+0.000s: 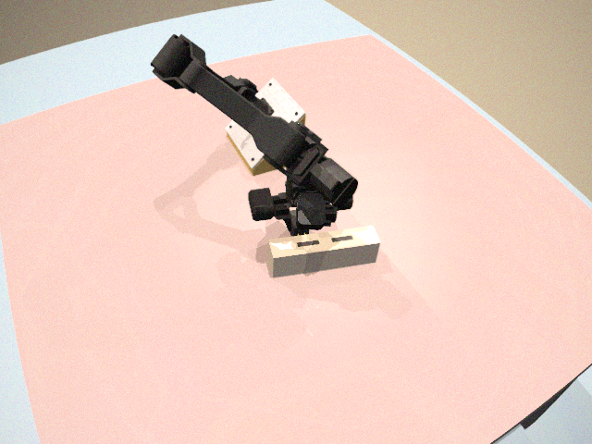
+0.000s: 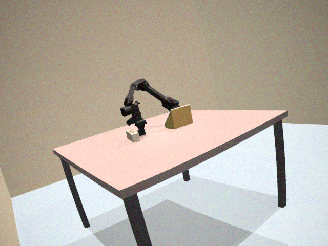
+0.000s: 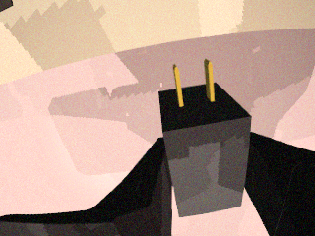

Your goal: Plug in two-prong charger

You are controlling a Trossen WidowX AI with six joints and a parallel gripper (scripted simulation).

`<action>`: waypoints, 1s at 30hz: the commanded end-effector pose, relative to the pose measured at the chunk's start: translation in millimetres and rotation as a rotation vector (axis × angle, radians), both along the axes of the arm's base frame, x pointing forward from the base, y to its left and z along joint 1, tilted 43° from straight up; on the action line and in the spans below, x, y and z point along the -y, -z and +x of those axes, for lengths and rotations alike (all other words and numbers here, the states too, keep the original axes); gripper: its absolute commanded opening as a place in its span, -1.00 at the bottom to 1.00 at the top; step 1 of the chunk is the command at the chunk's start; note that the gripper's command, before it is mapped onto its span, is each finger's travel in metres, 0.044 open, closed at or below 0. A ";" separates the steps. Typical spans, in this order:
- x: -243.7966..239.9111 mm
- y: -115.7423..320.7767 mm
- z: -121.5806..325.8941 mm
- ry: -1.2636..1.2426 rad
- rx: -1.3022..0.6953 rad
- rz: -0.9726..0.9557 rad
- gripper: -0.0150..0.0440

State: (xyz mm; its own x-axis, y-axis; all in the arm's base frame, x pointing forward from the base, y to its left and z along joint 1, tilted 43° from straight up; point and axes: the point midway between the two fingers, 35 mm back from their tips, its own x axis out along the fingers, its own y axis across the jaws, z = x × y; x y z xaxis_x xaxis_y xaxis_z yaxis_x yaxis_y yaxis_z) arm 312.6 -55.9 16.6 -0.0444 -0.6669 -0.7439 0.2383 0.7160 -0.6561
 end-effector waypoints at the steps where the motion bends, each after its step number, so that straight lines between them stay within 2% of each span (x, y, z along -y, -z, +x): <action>1: 0.6 -0.9 1.2 -0.004 -0.002 -0.002 -0.49; 30: 1.9 -2.6 7.4 -0.004 -0.002 -0.003 -0.49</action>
